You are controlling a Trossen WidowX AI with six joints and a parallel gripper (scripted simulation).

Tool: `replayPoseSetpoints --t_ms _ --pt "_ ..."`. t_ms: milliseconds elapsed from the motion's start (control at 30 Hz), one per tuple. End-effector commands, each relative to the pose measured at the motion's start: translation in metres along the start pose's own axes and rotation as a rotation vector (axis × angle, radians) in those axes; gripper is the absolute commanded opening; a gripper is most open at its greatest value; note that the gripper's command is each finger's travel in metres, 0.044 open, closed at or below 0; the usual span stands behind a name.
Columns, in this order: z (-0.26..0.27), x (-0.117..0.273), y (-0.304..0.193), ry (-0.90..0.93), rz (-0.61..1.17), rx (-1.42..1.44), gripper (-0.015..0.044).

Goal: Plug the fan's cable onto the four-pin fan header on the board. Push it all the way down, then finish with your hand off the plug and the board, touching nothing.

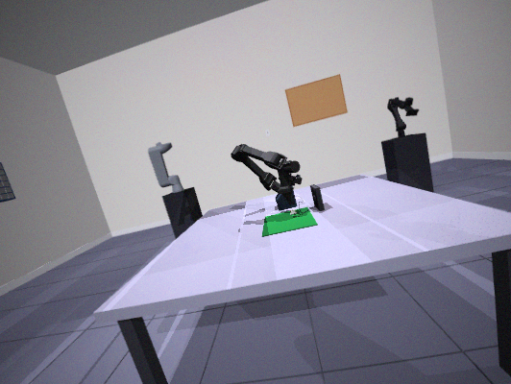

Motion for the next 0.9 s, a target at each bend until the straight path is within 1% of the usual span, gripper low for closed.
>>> replayPoseSetpoints --t_ms 0,367,533,867 --pt "0.001 0.001 -0.002 0.004 -0.002 0.011 0.0000" --pt "0.000 0.001 -0.004 0.004 -0.002 -0.003 0.0000" --pt "-0.001 -0.021 -0.004 0.003 -0.001 -0.007 0.0000" --pt "-0.001 -0.021 -0.004 0.003 -0.001 -0.007 0.0000"
Point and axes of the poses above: the point midway between the two fingers, 35 mm back from their tips, its own x axis back along the fingers, its own z axis across the jaws, y = z × x, the point moved 3 cm from there along x, back along the fingers, and after that the axes turned 1 degree about -x, right-handed, at the moved point
